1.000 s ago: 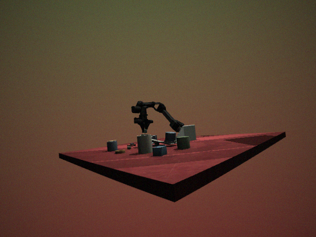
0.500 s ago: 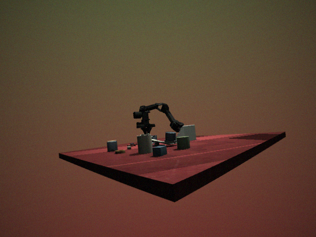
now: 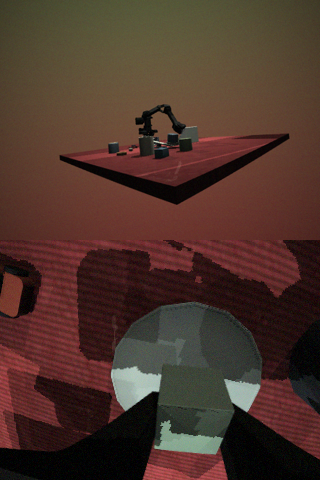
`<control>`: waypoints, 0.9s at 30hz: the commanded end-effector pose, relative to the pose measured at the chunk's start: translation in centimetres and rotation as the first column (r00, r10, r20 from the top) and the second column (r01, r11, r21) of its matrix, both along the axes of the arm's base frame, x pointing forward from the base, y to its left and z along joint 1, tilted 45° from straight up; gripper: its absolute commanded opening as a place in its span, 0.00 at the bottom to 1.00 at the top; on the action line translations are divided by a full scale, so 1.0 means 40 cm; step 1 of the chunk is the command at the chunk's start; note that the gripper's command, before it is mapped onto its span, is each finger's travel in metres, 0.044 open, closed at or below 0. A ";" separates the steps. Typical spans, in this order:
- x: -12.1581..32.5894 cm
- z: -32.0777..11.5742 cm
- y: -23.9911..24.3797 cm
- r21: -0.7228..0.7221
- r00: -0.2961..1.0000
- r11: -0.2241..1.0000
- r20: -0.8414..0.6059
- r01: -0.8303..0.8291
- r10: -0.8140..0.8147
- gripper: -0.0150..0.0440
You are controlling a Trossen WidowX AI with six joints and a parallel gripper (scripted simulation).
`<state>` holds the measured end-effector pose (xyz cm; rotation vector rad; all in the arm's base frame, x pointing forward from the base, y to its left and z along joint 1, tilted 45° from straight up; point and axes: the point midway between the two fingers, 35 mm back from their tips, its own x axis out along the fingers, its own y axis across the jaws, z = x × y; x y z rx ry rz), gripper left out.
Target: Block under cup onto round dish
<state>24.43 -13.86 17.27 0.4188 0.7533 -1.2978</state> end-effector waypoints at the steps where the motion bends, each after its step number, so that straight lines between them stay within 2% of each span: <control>1: 0.000 -0.011 -0.008 0.003 1.000 1.000 -0.003 -0.002 0.002 0.25; 12: 0.002 -0.038 -0.035 0.002 1.000 1.000 -0.002 -0.002 0.002 0.25; 27: 0.003 -0.028 -0.029 -0.001 1.000 1.000 0.001 0.000 0.000 0.92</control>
